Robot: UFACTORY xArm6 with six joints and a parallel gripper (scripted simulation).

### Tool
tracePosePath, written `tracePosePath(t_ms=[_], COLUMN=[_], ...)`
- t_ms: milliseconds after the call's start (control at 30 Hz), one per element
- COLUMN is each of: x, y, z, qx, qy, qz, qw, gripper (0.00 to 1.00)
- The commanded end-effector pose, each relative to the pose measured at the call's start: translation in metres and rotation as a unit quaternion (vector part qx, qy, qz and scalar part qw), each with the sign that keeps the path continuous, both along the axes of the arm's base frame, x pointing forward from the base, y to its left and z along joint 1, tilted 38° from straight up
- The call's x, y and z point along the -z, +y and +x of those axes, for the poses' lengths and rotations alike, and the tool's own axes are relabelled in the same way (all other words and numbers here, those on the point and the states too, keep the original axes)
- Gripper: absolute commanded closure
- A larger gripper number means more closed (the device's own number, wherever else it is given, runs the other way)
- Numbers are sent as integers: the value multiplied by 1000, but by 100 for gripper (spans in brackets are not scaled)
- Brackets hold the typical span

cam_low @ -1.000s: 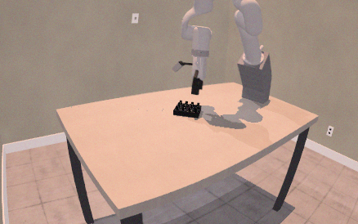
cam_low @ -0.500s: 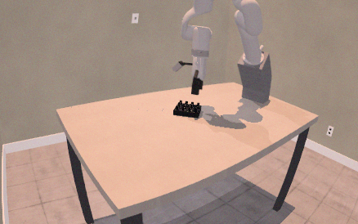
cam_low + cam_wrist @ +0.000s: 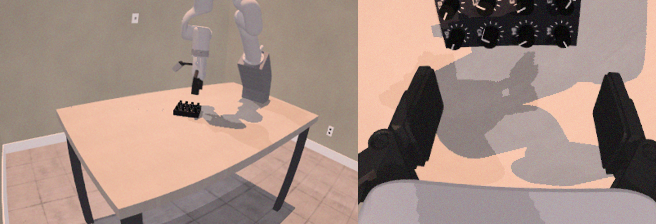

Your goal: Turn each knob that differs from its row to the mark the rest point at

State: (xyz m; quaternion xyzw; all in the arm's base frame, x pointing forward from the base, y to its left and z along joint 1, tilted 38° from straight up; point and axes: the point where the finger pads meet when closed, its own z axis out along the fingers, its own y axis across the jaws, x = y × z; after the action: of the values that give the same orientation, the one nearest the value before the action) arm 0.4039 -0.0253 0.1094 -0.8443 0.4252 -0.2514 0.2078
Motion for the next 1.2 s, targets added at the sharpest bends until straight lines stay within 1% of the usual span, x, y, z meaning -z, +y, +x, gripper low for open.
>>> tracePosePath(t_ms=[0,200,367,433,600,767,933,1000,1067,1167], x=[-1,-1,0,0,1,2,3,3,4,5], y=[0,0,0,0,-1,-1,-2,-2,-2,-2], z=[0,0,0,0,-1,-2,-4,-4,-4,-5], qx=[0,2,25,25,84,154,218,218,262,292], qy=[-1,0,3,3,14,26,38,38,46,51], qz=[0,1,19,19,65,119,168,168,202,225], qw=[1000,1000,1000,1000,994,981,961,961,942,928], gripper=[0,0,0,0,0,0,0,0,0,0])
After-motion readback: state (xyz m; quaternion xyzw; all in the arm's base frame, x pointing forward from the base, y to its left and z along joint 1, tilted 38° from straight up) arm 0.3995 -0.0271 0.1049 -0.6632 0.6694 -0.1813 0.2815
